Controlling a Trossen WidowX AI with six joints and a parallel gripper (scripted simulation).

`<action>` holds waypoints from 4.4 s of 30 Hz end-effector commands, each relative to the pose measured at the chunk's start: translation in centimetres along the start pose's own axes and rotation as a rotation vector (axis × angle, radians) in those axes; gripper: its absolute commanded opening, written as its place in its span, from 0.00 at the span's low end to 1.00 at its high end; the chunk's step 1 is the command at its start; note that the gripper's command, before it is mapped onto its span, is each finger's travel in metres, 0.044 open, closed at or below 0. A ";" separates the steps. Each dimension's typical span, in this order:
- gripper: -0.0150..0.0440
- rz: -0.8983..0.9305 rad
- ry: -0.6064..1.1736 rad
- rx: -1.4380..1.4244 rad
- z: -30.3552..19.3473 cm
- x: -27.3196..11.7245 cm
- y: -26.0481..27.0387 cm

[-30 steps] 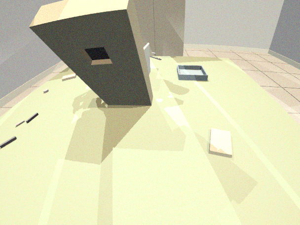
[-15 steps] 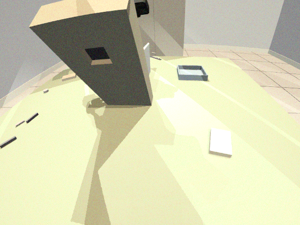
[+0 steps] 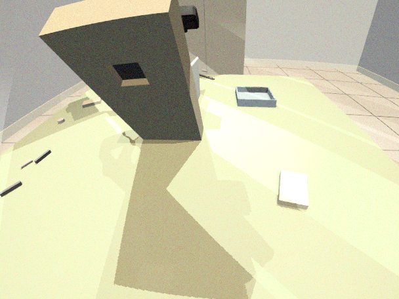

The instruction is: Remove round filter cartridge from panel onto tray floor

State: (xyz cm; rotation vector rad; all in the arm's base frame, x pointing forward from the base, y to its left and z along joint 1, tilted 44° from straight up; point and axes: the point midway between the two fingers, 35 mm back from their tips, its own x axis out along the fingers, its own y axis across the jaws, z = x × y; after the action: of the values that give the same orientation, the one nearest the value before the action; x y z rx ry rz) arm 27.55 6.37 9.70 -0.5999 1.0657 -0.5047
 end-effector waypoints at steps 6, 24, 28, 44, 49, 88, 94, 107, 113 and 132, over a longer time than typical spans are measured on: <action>0.77 -0.002 0.005 -0.011 -0.2 1.6 0.1; 0.66 0.000 0.002 0.000 -0.1 3.1 -0.1; 0.61 0.000 0.002 0.000 -0.1 3.1 -0.1; 0.25 0.001 0.002 -0.002 2.0 1.8 0.0; 0.25 0.007 0.005 -0.003 2.4 -0.7 0.3; 0.25 0.129 0.038 -0.217 -0.4 -6.3 12.2; 0.25 0.272 0.053 -0.457 -3.8 -7.1 16.5; 0.25 0.581 0.010 -0.969 -11.9 -9.1 23.8; 0.25 0.588 0.008 -0.979 -12.1 -9.2 24.0; 0.25 0.842 0.000 -1.383 -28.6 -7.7 27.4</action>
State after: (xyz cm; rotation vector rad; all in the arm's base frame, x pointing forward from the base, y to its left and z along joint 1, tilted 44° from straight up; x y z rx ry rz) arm 3.03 26.54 -12.62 -1.1866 1.4425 1.0083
